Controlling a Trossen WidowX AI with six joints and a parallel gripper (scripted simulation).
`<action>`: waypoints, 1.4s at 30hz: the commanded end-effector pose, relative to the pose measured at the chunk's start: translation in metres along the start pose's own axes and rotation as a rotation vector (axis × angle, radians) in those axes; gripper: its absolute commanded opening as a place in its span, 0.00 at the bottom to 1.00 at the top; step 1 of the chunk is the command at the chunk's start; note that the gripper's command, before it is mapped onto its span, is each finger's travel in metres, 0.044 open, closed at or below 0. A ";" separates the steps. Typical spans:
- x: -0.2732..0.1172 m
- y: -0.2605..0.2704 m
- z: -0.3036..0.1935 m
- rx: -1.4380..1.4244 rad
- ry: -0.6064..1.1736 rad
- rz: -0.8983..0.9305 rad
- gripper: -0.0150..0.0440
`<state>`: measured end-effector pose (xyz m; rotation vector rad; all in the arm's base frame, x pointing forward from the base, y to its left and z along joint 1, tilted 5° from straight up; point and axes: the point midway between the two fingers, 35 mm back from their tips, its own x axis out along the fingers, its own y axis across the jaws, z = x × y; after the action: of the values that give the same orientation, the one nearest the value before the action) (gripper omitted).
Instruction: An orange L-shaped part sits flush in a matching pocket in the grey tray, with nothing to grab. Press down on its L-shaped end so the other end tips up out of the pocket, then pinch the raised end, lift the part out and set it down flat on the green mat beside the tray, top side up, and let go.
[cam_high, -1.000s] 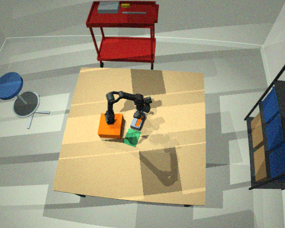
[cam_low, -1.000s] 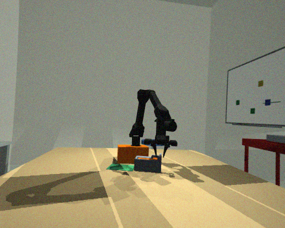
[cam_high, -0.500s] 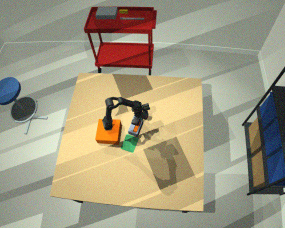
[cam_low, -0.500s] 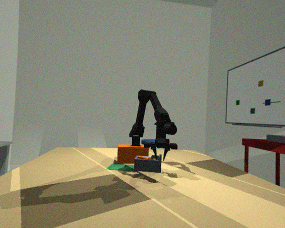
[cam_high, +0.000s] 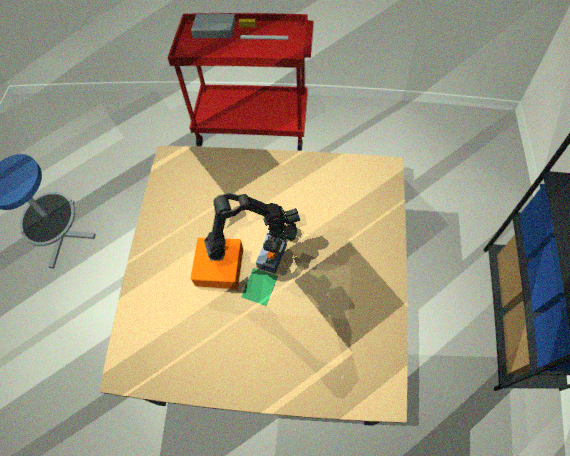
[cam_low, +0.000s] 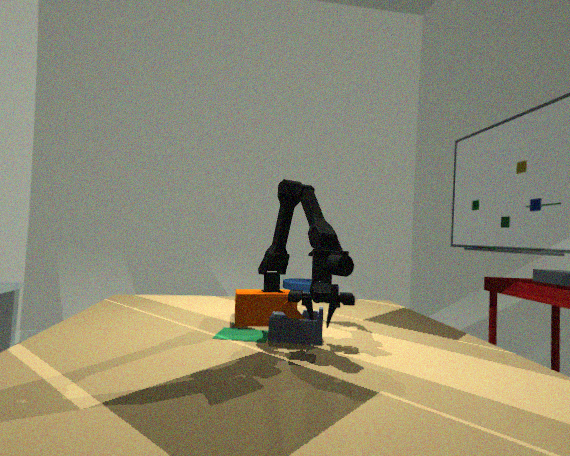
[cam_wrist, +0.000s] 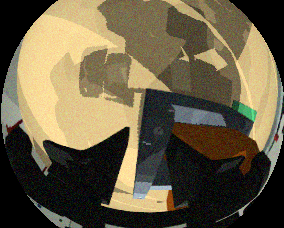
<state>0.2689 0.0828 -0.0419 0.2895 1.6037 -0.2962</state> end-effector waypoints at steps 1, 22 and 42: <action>0.003 -0.002 -0.002 0.005 0.005 -0.010 0.56; -0.009 0.009 -0.001 0.005 0.004 -0.008 0.56; -0.108 -0.001 -0.001 0.005 0.004 -0.009 0.56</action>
<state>0.2758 0.0840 0.0586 0.2963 1.6048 -0.3054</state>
